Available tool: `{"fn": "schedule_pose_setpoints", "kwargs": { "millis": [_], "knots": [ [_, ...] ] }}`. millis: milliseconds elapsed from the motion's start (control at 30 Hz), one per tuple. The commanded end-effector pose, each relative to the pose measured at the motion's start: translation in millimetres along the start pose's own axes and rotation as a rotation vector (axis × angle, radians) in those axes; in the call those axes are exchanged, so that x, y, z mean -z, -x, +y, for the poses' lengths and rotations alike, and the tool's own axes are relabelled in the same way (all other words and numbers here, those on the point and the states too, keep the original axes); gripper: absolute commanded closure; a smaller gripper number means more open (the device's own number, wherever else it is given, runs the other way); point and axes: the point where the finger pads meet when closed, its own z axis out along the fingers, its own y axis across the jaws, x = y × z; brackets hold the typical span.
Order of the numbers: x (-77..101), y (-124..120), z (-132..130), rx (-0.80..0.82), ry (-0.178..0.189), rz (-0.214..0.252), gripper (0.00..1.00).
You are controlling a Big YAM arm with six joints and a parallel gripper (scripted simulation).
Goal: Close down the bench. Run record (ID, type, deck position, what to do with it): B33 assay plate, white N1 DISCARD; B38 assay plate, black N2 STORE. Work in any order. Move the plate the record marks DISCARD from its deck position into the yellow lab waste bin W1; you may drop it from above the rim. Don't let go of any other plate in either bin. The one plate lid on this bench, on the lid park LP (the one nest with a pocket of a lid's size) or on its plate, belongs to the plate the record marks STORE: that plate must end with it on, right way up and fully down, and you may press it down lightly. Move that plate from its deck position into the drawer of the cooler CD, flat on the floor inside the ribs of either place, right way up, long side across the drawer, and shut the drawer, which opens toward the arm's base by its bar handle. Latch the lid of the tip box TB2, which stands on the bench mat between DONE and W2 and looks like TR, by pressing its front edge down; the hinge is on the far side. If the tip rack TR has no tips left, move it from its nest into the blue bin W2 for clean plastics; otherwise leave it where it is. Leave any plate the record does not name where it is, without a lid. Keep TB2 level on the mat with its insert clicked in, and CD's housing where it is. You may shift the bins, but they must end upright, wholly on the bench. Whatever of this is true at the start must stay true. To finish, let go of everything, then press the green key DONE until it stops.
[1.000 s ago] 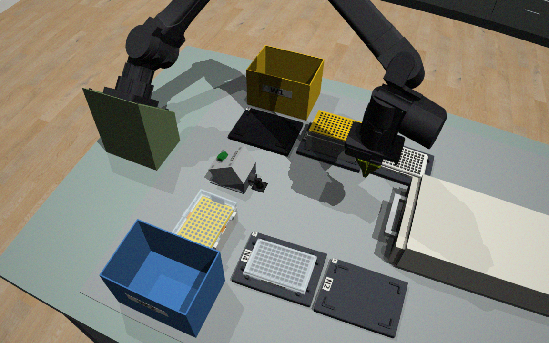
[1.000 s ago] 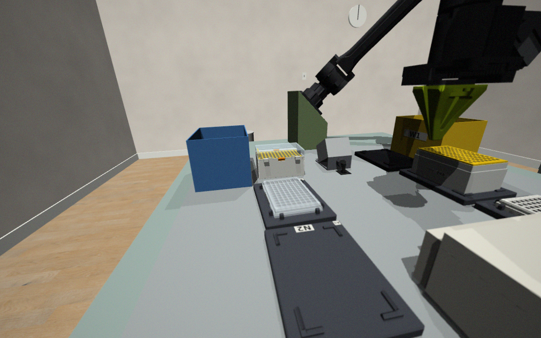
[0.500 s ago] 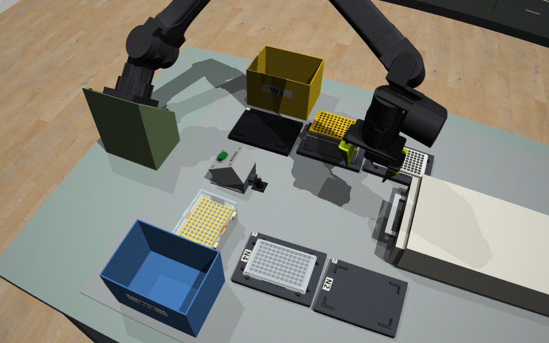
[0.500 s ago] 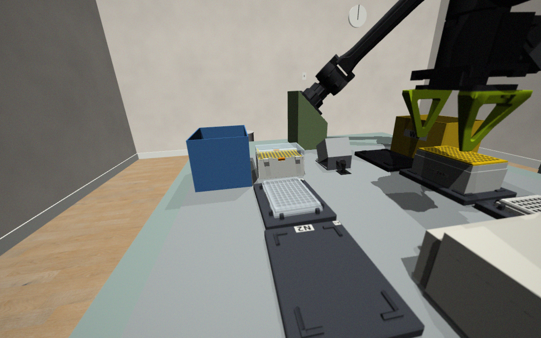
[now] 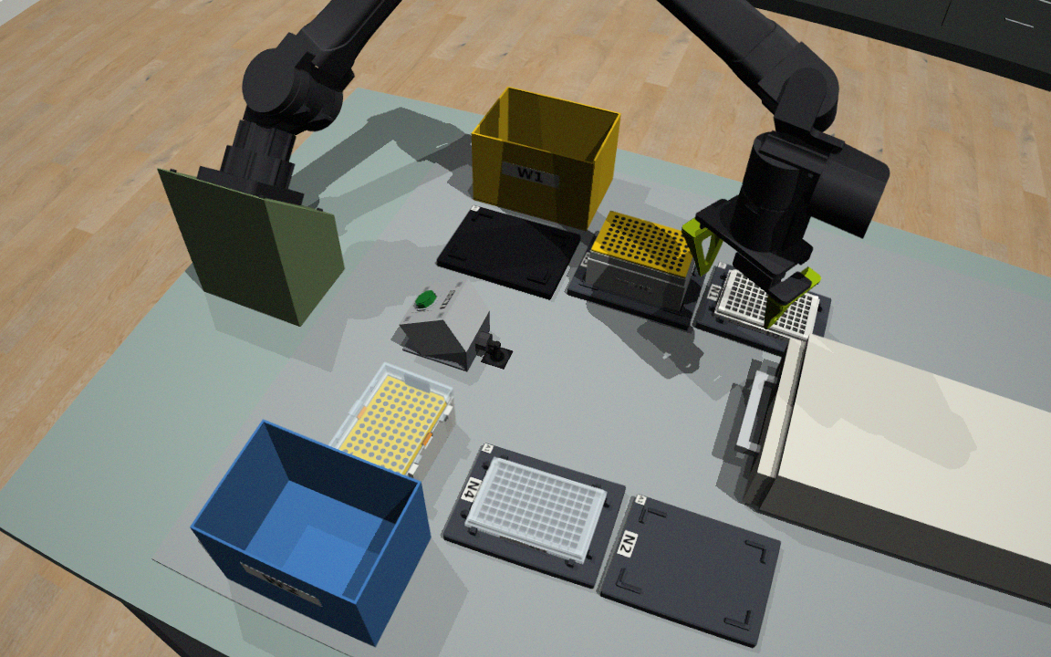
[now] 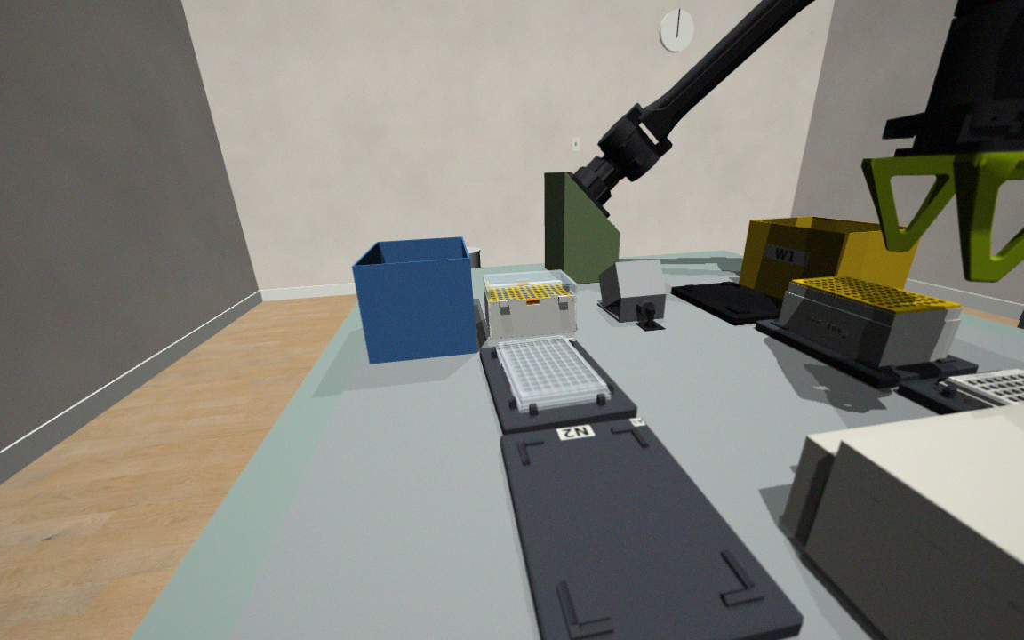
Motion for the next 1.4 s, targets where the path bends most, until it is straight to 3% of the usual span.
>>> {"fn": "schedule_pose_setpoints", "kwargs": {
  "millis": [0,133,233,300,400,633,733,867,933,967,1133,1167,1233,1367],
  "knots": [
    [22.3,44.8,-0.2,-0.119,-0.042,-0.022,0.0],
    [22.5,61.1,3.6,-0.252,-0.039,-0.027,0.0],
    [35.6,63.1,-1.8,-0.372,-0.055,-0.043,0.0],
    [24.5,79.7,7.2,-0.421,-0.039,-0.033,0.0],
    [23.4,85.5,7.4,-0.445,-0.042,-0.037,0.0],
    [23.2,113.0,16.1,-0.684,-0.032,-0.038,0.0],
    [33.2,117.8,12.0,-0.799,-0.04,-0.053,0.0],
    [23.7,140.7,22.8,-0.916,-0.027,-0.043,0.0],
    [23.7,140.7,22.8,-0.916,-0.027,-0.043,0.0],
    [37.1,135.5,13.5,-0.967,-0.04,-0.064,0.0],
    [24.0,163.4,28.3,-1.038,-0.025,-0.046,0.0],
    [24.1,163.9,27.6,-1.035,-0.026,-0.049,0.0],
    [44.3,150.3,11.5,-1.061,-0.046,-0.082,0.0],
    [39.6,149.7,11.5,-1.062,-0.042,-0.075,0.0]
  ]
}}
